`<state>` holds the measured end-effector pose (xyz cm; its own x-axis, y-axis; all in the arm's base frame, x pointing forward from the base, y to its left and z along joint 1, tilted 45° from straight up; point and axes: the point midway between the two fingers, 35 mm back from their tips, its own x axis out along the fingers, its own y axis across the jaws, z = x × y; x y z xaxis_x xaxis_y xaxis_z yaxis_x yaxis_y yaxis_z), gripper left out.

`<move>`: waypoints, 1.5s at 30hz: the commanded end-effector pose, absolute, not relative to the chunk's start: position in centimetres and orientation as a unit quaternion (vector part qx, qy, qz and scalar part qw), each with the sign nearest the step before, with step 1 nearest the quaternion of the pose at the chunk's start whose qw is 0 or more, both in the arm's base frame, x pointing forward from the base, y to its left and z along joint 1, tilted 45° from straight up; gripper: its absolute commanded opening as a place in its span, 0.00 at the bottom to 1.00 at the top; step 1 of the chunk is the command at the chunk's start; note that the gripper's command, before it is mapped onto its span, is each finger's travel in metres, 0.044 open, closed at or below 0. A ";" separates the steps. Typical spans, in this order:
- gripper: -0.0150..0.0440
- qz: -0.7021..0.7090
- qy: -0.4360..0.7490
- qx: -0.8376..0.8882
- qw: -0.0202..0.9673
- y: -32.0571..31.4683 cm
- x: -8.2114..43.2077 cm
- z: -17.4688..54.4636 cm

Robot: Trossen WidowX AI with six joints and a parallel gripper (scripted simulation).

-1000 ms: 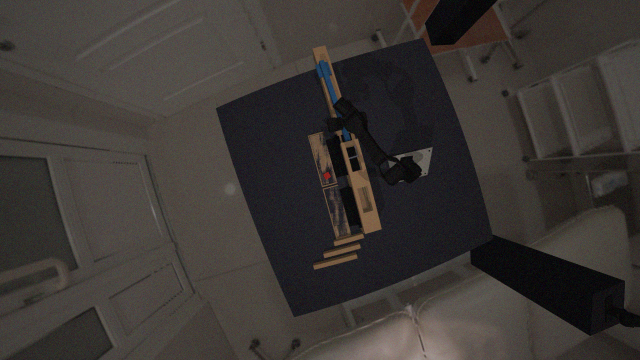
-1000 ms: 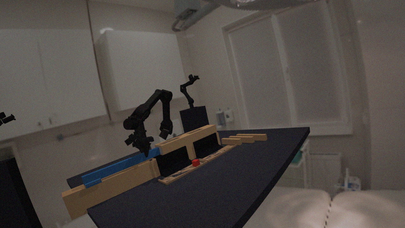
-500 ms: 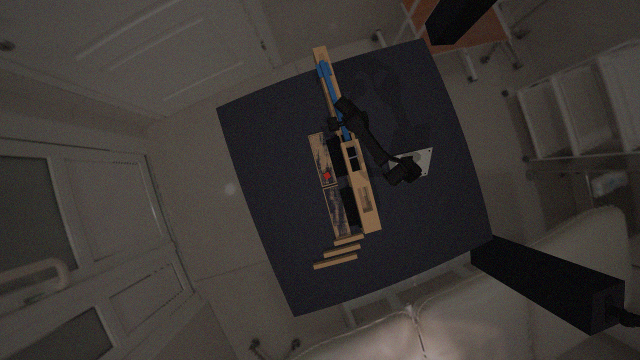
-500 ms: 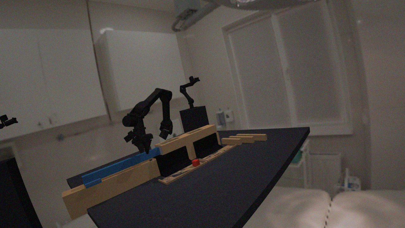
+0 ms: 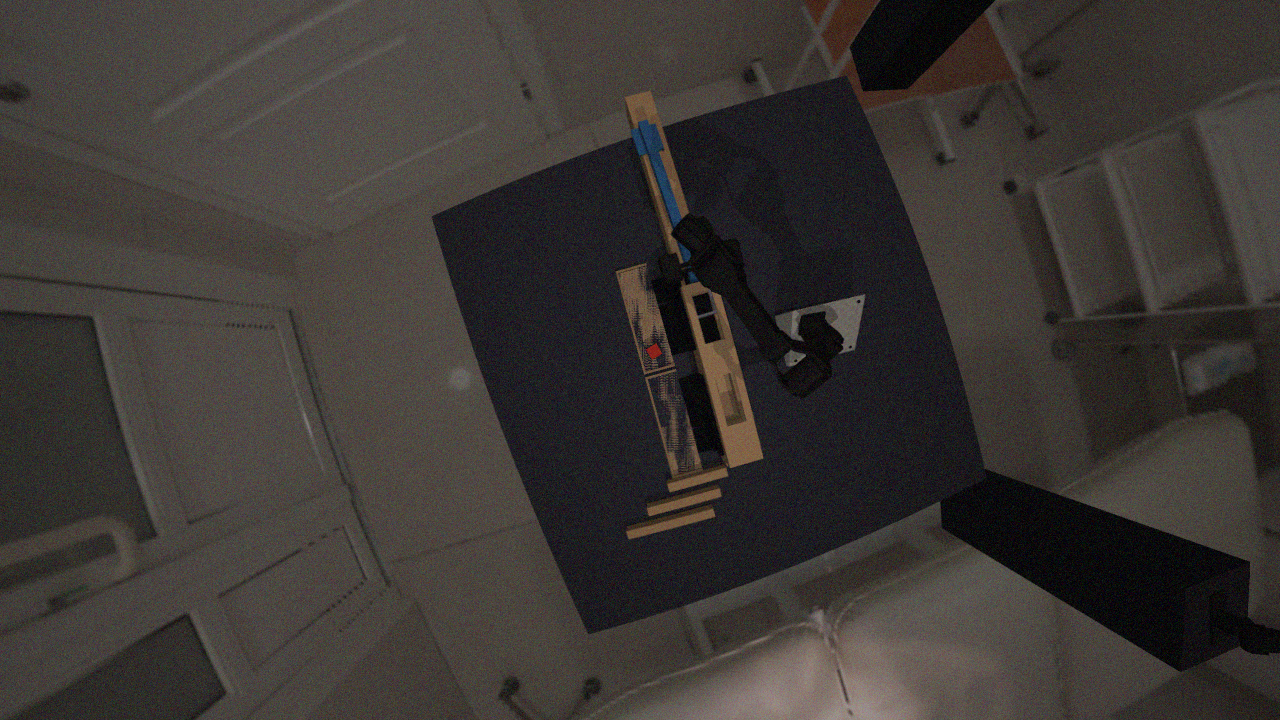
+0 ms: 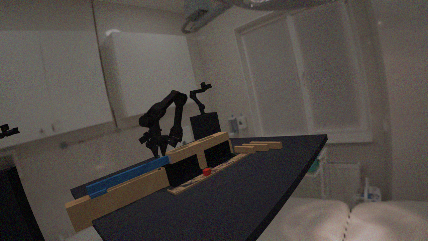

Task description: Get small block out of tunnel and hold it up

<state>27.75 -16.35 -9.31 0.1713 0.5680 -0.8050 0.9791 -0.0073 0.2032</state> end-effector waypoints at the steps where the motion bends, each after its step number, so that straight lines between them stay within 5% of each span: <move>1: 1.00 -0.266 0.586 0.662 0.385 -15.9 27.6 -9.4; 22: 1.00 -0.265 0.586 0.662 0.384 -13.5 27.4 -11.8; 36: 0.38 -0.264 0.587 0.659 0.388 -13.9 27.5 -11.5; 45: 0.25 -0.265 0.587 0.660 0.388 -14.4 27.6 -12.0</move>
<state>27.22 -13.91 -11.66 0.1572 0.5724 -0.8048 0.9821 -0.0049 0.1883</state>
